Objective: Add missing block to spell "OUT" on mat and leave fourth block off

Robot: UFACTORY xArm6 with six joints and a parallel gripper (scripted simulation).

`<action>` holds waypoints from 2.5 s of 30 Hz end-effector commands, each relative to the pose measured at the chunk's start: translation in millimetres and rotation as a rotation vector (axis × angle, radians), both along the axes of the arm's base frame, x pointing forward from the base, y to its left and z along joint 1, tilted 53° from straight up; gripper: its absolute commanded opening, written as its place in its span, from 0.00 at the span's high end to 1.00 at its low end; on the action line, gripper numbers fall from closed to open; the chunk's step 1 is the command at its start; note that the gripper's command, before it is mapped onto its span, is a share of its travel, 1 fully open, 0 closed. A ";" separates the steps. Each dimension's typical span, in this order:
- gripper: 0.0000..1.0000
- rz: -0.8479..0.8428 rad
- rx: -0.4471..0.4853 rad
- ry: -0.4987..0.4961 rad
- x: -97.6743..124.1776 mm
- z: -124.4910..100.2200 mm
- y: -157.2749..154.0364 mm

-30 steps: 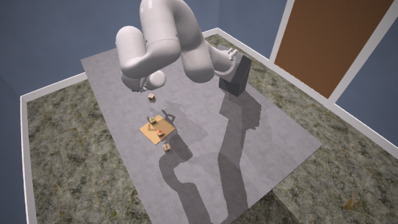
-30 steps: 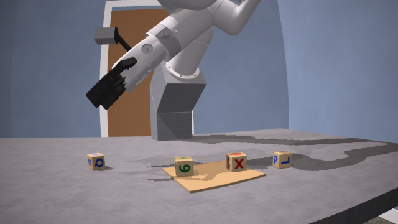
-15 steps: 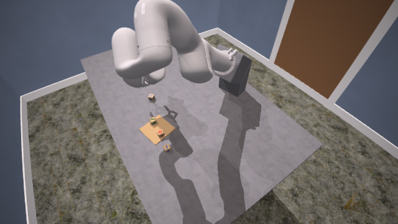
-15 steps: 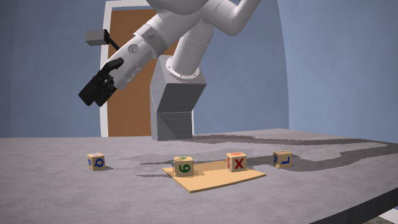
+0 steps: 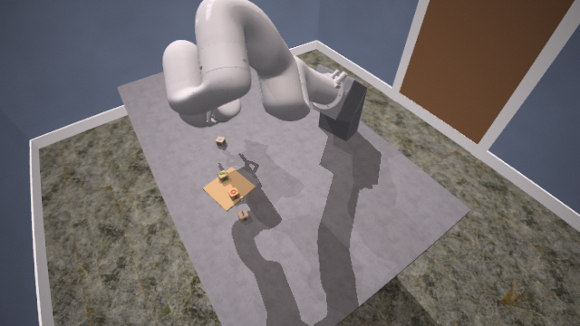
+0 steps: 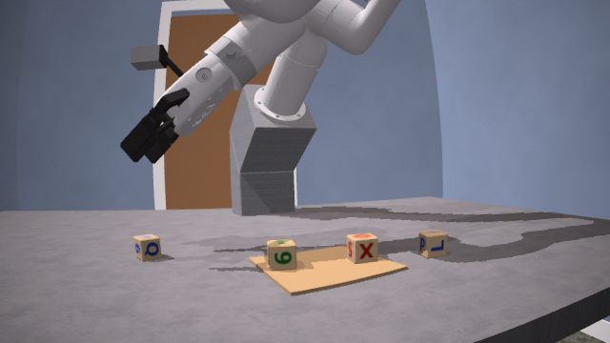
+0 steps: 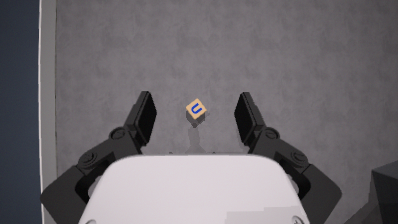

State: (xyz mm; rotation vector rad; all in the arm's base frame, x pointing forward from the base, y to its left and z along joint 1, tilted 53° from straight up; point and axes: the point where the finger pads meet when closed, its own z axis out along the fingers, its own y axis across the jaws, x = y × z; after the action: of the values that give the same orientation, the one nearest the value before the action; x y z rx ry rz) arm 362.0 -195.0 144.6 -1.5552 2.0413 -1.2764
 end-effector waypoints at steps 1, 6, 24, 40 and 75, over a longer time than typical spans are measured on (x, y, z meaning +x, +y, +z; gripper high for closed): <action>0.00 0.000 -0.001 -0.001 0.1 0.5 -0.4; 0.00 0.000 -0.001 -0.001 0.1 0.5 -0.4; 0.00 0.000 -0.001 -0.001 0.1 0.5 -0.4; 0.00 -0.175 0.238 0.034 -21.1 -28.3 -0.7; 0.00 -0.775 1.060 0.022 -48.0 -65.8 31.4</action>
State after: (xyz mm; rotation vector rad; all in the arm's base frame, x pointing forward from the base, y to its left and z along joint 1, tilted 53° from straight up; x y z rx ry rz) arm 313.6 -166.6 78.6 -0.4251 2.6935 -0.2315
